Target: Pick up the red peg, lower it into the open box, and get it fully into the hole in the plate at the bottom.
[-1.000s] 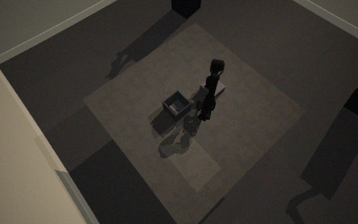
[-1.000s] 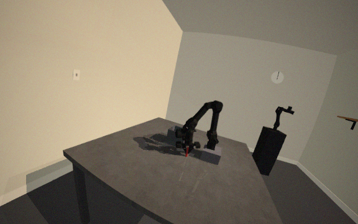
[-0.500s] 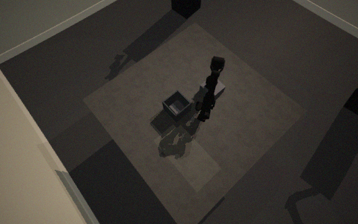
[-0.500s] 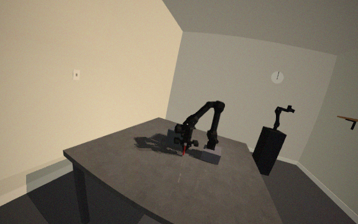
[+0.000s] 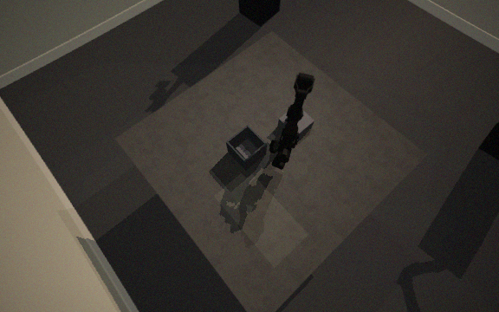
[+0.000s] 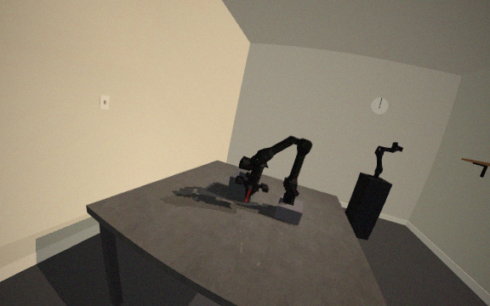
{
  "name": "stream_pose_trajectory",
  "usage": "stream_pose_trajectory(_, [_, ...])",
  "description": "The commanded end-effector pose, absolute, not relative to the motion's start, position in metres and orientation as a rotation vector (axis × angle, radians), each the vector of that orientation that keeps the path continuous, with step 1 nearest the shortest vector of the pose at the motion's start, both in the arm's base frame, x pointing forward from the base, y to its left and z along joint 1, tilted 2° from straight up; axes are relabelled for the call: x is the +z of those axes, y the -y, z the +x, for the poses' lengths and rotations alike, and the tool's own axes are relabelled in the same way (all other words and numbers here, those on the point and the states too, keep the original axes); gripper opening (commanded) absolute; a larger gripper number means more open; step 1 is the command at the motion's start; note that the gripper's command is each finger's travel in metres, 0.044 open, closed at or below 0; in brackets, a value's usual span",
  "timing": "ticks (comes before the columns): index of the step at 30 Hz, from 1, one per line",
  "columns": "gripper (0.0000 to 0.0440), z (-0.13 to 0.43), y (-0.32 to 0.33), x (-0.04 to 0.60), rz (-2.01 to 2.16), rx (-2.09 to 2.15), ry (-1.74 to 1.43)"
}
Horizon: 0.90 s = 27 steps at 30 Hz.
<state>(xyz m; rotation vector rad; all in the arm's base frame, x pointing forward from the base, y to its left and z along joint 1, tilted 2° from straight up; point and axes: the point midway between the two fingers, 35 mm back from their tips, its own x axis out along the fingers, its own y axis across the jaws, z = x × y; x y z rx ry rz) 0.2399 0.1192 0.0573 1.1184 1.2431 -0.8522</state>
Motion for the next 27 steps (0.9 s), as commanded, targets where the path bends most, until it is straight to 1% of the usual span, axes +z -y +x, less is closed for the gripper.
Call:
stream_pose_trajectory(1, [0.0000, 0.247, -0.116, 0.071, 1.128, -0.831, -1.226])
stream_pose_trajectory(15, [0.0000, 0.274, -0.073, 0.131, 1.124, -0.820, -1.133])
stream_pose_trajectory(27, [0.0000, 0.284, -0.025, 0.145, 1.099, -0.898, -1.092])
